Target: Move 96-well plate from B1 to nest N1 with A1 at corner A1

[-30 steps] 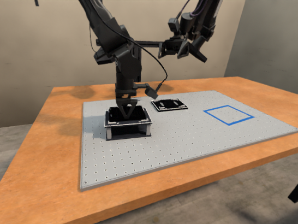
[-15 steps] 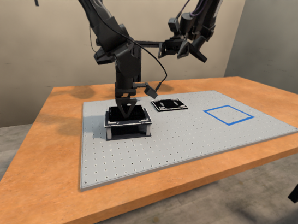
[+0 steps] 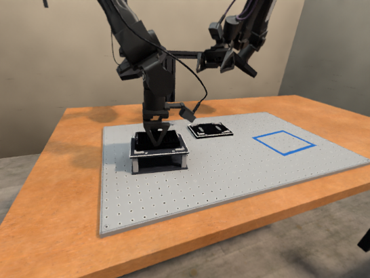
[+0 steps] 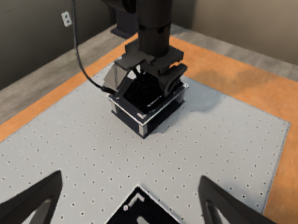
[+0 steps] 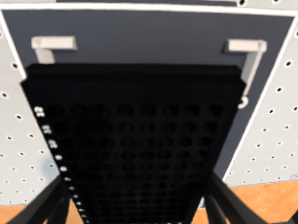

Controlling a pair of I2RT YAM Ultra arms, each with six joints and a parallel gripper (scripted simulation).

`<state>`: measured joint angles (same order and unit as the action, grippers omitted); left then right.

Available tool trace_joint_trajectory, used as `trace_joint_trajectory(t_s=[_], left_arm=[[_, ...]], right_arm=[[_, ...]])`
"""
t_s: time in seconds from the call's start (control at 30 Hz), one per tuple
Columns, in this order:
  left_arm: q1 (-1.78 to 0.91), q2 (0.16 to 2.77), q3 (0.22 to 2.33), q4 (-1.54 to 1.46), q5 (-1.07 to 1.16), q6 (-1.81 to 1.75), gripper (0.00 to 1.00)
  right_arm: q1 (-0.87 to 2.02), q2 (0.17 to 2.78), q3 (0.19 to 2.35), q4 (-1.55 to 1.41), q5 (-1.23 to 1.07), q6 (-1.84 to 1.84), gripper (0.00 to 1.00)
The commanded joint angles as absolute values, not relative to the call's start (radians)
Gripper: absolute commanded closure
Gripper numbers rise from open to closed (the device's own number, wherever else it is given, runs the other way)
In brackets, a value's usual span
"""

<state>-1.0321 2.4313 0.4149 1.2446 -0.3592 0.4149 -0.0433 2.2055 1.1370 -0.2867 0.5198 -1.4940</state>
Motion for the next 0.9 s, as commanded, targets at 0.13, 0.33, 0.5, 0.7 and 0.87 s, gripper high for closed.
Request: trace_joint_trajectory(t_s=[0.13, 0.33, 0.5, 0.7, 0.87], left_arm=[[-1.041, 2.433, 0.419, 1.254, -0.359, 0.412, 0.00], [-1.041, 2.433, 0.419, 1.254, -0.359, 0.412, 0.00], [-1.041, 2.433, 0.419, 1.254, -0.359, 0.412, 0.00], [-1.041, 2.433, 0.419, 1.254, -0.359, 0.412, 0.00], [-1.041, 2.433, 0.419, 1.254, -0.359, 0.412, 0.00]], right_arm=[[-0.020, 2.168, 1.146, -0.322, 0.516, -1.480, 0.21], [-0.011, 2.163, 1.163, -0.341, 0.518, -1.473, 0.21], [-0.005, 2.160, 1.169, -0.330, 0.517, -1.472, 0.21], [-0.005, 2.161, 1.170, -0.331, 0.518, -1.474, 0.21], [-0.005, 2.161, 1.171, -0.331, 0.518, -1.474, 0.21]])
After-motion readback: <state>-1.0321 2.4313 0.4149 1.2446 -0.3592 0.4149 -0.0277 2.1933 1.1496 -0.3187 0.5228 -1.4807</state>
